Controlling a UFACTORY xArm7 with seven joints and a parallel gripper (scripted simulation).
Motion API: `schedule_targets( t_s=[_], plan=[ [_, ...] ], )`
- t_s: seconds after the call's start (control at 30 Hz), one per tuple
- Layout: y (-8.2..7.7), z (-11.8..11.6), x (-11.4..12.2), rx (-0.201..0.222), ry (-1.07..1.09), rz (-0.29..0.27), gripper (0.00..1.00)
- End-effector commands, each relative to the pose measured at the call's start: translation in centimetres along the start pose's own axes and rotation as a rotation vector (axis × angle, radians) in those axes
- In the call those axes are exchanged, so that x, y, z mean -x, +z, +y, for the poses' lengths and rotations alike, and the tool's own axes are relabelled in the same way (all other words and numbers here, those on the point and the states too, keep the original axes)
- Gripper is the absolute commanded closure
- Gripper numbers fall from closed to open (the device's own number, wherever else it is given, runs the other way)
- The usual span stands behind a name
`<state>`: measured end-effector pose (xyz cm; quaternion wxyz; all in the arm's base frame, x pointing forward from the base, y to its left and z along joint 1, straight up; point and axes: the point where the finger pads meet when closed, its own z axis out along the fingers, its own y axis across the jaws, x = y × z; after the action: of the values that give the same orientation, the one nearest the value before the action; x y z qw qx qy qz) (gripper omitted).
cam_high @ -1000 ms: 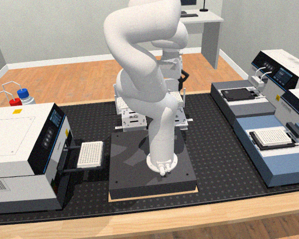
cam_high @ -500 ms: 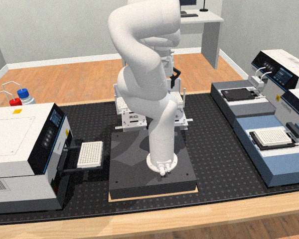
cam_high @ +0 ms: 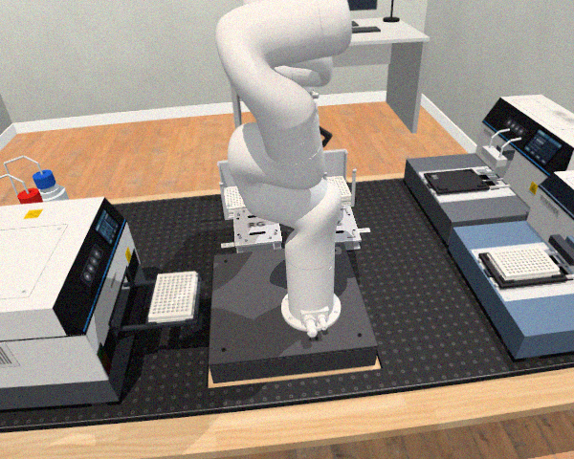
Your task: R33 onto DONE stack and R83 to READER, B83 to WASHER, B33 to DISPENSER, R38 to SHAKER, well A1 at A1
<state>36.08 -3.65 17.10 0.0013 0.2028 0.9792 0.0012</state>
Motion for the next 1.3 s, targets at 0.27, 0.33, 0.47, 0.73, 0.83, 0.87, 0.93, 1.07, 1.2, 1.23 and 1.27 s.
schedule_targets(
  t_s=[0.27,0.33,0.47,0.73,0.83,0.87,0.93,1.07,1.2,1.23,1.27],
  plan=[
    [-0.1,3.4,1.3,0.0,-0.102,-0.003,0.0],
    [-0.1,3.8,1.4,0.0,-0.102,-0.003,0.0],
    [-0.1,5.0,1.8,0.0,-0.102,-0.003,0.0],
    [-0.1,7.2,2.6,0.0,-0.212,-0.003,0.0],
    [-0.1,7.9,2.8,0.0,-0.212,-0.003,0.0],
    [-0.1,7.9,2.8,0.0,-0.212,-0.003,0.0],
    [-0.1,8.5,3.0,0.0,-0.212,-0.003,0.0],
    [-0.1,9.8,3.4,0.0,-0.212,-0.003,0.0],
    [-0.1,11.0,3.8,0.0,-0.212,-0.003,0.0],
    [-0.1,11.0,3.8,0.0,-0.212,-0.003,0.0],
    [-0.1,11.4,3.9,0.0,-0.252,-0.003,0.0]
  ],
)
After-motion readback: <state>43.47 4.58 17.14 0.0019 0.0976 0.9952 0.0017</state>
